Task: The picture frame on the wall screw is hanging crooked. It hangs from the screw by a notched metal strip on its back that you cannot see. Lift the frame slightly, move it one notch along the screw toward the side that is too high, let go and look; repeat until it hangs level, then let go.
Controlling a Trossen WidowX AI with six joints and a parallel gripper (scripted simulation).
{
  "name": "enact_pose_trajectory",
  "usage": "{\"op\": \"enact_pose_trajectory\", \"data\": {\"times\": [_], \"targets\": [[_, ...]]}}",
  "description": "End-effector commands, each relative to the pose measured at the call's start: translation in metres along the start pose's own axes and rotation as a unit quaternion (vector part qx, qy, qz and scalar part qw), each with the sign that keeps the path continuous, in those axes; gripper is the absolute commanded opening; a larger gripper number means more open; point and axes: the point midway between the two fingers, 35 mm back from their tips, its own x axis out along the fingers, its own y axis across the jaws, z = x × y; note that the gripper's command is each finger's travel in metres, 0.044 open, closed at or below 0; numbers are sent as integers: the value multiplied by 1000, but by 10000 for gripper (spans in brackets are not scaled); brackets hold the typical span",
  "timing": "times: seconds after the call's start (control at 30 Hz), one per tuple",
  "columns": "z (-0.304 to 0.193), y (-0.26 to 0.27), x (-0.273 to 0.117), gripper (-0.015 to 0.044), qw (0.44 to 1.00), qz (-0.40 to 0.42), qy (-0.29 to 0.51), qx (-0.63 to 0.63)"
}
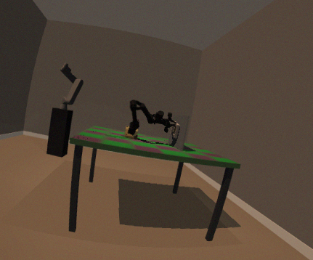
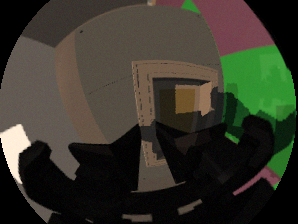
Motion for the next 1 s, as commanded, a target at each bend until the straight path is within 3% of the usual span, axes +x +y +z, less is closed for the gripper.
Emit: {"op": "enact_pose_trajectory", "data": {"times": [0.0,0.97], "targets": [[0,0,0,0,1000,0,-1,-8],[0,0,0,0,996,0,-2,-84]]}}
